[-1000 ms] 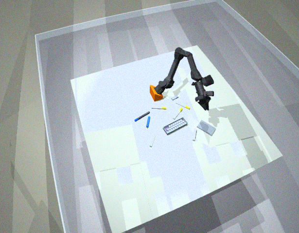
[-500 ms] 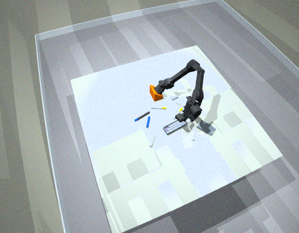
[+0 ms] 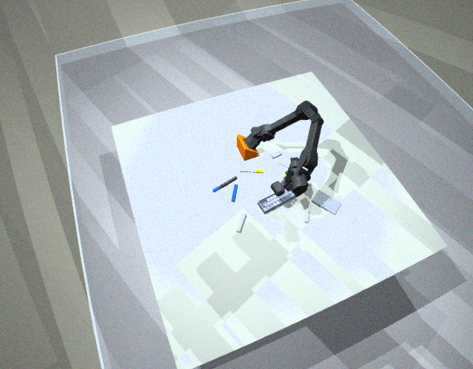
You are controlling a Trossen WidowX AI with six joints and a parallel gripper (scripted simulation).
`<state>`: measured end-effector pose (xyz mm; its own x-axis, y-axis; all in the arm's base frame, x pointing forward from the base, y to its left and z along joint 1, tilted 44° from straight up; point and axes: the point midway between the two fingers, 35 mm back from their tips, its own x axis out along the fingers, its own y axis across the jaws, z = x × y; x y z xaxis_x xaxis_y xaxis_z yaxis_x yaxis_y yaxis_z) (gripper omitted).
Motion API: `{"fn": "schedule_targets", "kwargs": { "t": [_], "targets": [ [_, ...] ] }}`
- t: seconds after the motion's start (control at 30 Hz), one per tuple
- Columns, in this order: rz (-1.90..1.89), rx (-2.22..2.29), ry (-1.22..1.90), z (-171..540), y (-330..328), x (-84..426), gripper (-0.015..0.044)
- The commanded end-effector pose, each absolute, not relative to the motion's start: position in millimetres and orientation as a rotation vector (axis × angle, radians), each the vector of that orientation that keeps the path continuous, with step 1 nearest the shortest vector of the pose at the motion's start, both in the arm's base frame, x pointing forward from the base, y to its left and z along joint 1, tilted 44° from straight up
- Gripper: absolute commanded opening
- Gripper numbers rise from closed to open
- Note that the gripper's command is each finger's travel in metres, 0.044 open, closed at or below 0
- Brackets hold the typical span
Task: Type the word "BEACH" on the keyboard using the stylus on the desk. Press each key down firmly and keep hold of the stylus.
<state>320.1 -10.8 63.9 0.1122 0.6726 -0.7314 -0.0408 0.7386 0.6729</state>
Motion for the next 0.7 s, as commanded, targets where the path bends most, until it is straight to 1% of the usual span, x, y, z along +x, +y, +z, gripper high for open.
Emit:
{"fn": "schedule_targets", "kwargs": {
  "t": [0.0,0.1,0.5,0.67],
  "targets": [
    [0.571,0.573,1.366,51,-26,323,0.0000],
    [0.571,0.572,1.366,27,-52,323,0.0000],
    [0.570,0.572,1.366,24,-55,323,0.0000],
    [0.568,0.569,1.366,-12,-96,326,0.0000]
  ]
}}
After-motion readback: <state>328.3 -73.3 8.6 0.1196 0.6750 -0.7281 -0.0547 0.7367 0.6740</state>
